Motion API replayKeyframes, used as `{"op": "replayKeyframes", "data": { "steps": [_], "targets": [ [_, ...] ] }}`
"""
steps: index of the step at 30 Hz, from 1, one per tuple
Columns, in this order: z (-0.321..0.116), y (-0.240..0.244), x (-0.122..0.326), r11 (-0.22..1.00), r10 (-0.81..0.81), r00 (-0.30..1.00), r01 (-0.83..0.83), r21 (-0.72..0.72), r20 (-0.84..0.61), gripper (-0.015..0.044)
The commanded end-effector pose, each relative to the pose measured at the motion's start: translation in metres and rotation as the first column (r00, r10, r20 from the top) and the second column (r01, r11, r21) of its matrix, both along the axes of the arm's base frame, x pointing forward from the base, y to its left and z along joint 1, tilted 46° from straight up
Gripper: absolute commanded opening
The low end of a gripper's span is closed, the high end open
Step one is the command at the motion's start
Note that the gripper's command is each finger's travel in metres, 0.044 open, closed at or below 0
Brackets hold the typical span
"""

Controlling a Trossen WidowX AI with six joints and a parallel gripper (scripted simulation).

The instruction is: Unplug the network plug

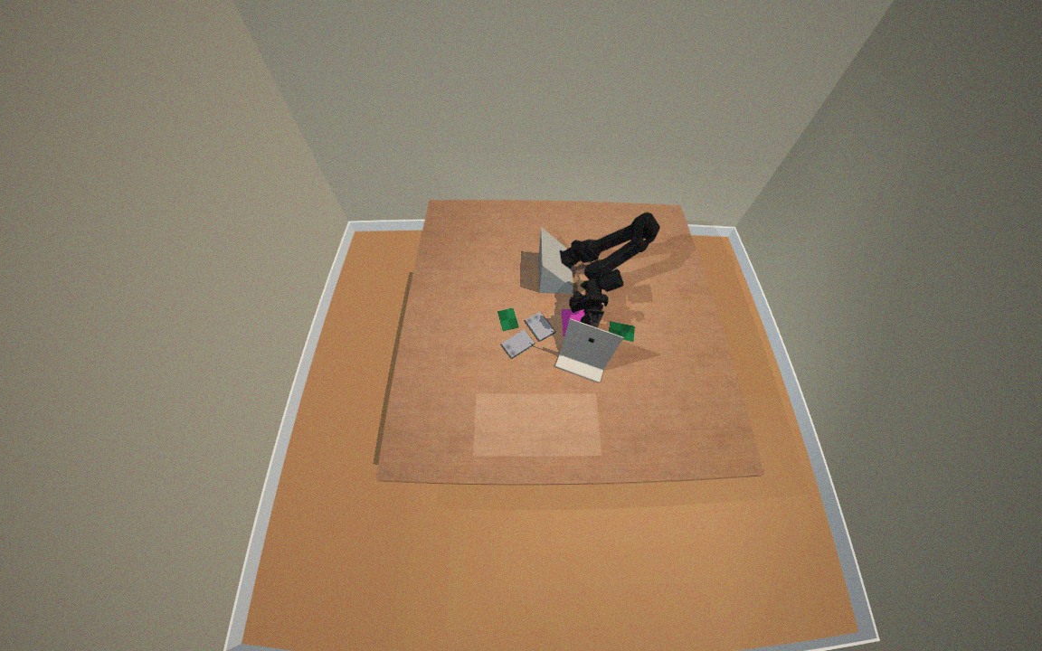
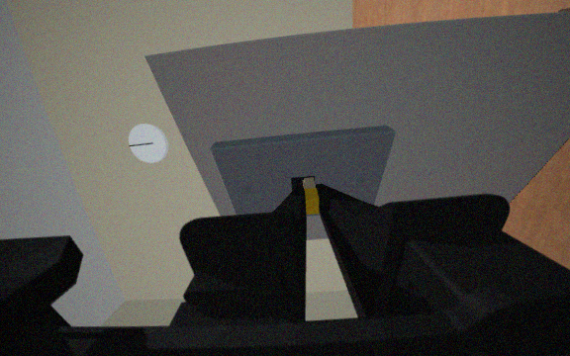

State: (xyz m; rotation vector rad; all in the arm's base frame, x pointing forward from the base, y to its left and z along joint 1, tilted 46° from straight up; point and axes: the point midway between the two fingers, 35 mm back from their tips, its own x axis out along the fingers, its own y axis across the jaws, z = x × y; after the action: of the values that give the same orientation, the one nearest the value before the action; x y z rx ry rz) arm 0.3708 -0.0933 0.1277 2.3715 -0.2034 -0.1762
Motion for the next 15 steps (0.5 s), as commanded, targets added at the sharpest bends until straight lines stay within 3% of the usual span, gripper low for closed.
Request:
{"op": "replayKeyframes", "data": {
  "steps": [1, 15],
  "targets": [
    [0.0006, 0.0016, -0.0031, 1.000, 0.004, 1.000, -0.004, 0.000, 0.000, 0.0000],
    [0.0022, 0.0041, -0.0095, 1.000, 0.004, 1.000, -0.004, 0.000, 0.000, 0.0000]
  ]
}}
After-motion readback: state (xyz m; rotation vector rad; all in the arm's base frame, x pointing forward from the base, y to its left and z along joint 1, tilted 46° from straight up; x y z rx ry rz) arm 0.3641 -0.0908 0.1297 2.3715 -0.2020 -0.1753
